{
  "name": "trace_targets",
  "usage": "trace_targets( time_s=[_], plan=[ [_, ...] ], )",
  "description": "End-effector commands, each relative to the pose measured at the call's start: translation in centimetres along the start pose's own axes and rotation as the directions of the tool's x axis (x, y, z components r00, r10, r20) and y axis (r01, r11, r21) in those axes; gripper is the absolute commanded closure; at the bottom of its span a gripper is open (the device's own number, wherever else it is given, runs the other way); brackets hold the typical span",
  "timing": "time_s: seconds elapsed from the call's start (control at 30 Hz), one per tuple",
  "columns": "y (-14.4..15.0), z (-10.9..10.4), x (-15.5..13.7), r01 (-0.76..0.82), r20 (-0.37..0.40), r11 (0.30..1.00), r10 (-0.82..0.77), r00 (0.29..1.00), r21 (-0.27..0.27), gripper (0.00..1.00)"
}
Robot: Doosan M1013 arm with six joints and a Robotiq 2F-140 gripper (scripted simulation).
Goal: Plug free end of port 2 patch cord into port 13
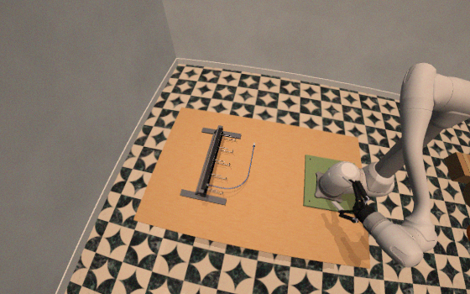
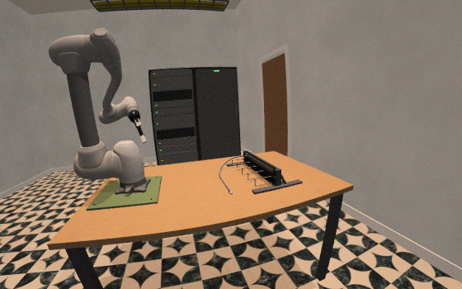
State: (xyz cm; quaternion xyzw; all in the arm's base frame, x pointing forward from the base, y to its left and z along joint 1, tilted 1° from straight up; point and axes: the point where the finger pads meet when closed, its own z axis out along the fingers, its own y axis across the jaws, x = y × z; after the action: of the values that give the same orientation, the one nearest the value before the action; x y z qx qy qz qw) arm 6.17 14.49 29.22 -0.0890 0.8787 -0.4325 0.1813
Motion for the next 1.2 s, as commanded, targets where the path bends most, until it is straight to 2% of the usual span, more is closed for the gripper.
trace_targets(
  time_s=[0.0, 0.73, 0.9, 1.03, 1.1, 1.17],
  plan=[
    [0.0, 0.0, 0.0, 0.000, 0.000, 1.000, 0.000, 1.000, 0.000, 0.00],
    [0.2, 0.0, -0.1, -0.004, -0.012, 1.000, 0.004, 1.000, -0.003, 0.00],
    [1.2, 0.3, -0.7, -0.024, -0.062, 1.000, 0.022, 0.998, -0.016, 0.00],
    [2.7, 0.7, -1.8, -0.059, -0.140, 0.998, 0.053, 0.989, -0.035, 0.00],
    [2.7, 0.7, -1.8, -0.059, -0.140, 0.998, 0.053, 0.989, -0.035, 0.00],
    [3.7, 1.1, -2.6, -0.086, -0.192, 0.995, 0.075, 0.979, -0.048, 0.00]
  ],
)
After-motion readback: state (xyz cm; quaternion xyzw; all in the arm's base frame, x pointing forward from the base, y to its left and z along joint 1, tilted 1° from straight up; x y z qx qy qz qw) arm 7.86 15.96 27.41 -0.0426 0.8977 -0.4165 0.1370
